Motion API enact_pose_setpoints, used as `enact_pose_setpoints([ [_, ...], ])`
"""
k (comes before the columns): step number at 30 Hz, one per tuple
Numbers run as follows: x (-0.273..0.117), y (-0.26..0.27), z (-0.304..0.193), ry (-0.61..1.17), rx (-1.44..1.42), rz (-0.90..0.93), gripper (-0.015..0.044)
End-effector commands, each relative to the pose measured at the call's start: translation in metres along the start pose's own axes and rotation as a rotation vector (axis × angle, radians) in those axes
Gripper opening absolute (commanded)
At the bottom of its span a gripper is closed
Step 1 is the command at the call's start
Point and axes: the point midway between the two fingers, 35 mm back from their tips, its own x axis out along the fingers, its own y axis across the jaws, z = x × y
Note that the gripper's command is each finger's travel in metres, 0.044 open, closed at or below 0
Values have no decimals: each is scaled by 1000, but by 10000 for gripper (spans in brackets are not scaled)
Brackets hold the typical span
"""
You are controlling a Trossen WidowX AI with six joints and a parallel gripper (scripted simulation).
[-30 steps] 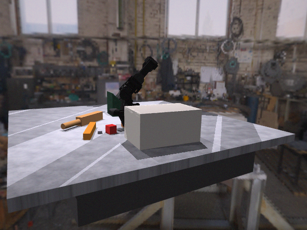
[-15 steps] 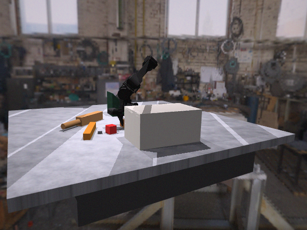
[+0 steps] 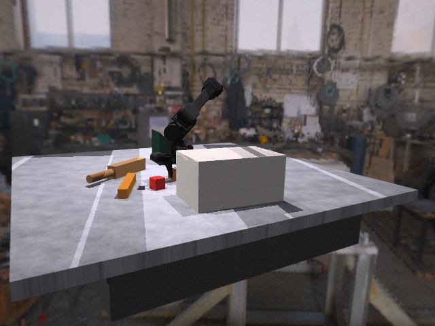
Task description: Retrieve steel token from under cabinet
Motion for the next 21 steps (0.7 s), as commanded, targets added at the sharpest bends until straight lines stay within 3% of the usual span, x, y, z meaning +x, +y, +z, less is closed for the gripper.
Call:
enact_pose_setpoints([
  [1, 1, 0, -10, 6, 2, 2, 0],
  [21, 1, -1, -35, 7, 3, 1, 0],
])
